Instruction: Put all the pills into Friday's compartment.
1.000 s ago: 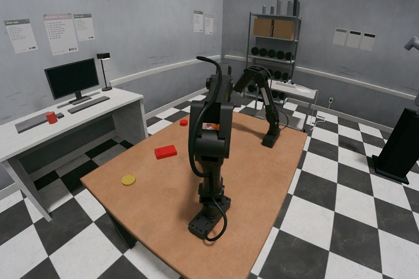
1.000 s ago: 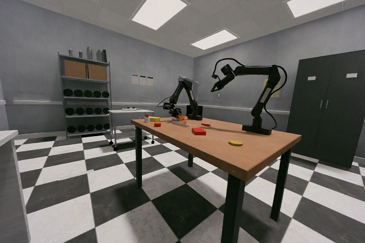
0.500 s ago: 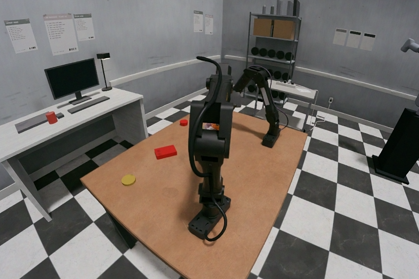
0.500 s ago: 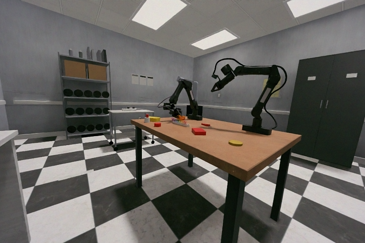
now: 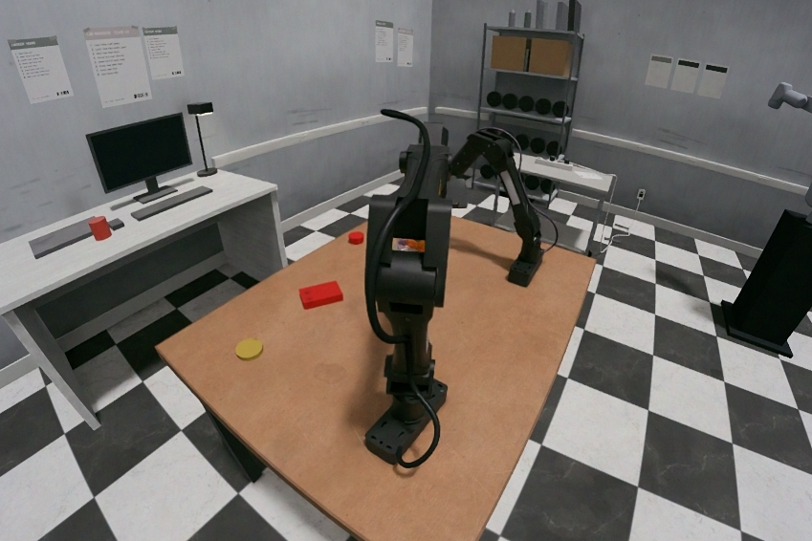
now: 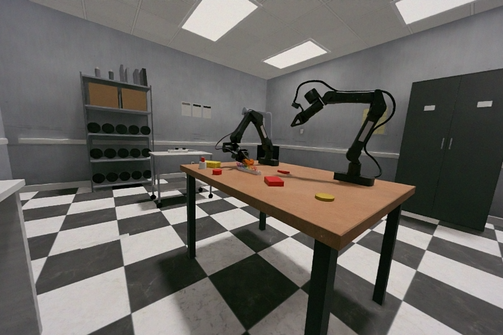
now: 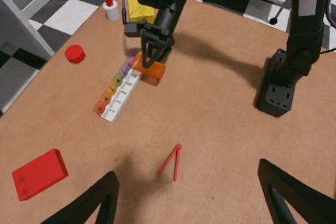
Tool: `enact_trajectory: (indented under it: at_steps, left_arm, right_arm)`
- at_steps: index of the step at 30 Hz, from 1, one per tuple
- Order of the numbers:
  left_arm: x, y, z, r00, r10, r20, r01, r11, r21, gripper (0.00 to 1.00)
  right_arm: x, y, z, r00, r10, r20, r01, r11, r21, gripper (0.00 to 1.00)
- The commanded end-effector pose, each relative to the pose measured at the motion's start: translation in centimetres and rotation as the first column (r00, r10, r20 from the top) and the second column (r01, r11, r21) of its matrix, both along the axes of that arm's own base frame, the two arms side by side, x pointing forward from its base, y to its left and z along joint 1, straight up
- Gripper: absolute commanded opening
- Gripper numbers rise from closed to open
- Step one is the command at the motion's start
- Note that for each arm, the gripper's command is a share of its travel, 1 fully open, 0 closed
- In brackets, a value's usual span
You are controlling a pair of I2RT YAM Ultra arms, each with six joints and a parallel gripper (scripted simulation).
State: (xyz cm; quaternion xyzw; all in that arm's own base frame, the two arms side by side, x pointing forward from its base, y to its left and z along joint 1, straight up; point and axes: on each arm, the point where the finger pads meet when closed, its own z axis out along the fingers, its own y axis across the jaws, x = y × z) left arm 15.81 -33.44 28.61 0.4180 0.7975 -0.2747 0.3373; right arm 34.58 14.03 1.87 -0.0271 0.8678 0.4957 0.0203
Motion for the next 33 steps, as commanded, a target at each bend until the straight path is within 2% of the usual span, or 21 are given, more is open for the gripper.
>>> enact_trajectory:
  at_steps: [1,25,29,33]
  left_arm:
    - [-0.03,-0.23,1.14,1.000,-0.002,0.014,0.002,1.000,-0.028,1.00]
    - [-0.03,-0.23,1.14,1.000,-0.002,0.014,0.002,1.000,-0.028,1.00]
    - [-0.03,-0.23,1.14,1.000,-0.002,0.014,0.002,1.000,-0.028,1.00]
    - [-0.03,-0.23,1.14,1.000,-0.002,0.014,0.002,1.000,-0.028,1.00]
  right_arm:
    - [0.23,0.53,0.99,0.999,0.027,-0.046,-0.027,1.000,0.014,0.36]
    - [0.49,0.61,1.41,0.999,0.027,-0.038,-0.026,0.999,0.022,0.36]
    - [0.19,0.55,0.95,0.990,0.018,-0.139,-0.017,1.000,0.013,0.36]
    - [0.54,0.55,0.89,0.986,0.020,-0.168,-0.018,1.000,0.013,0.36]
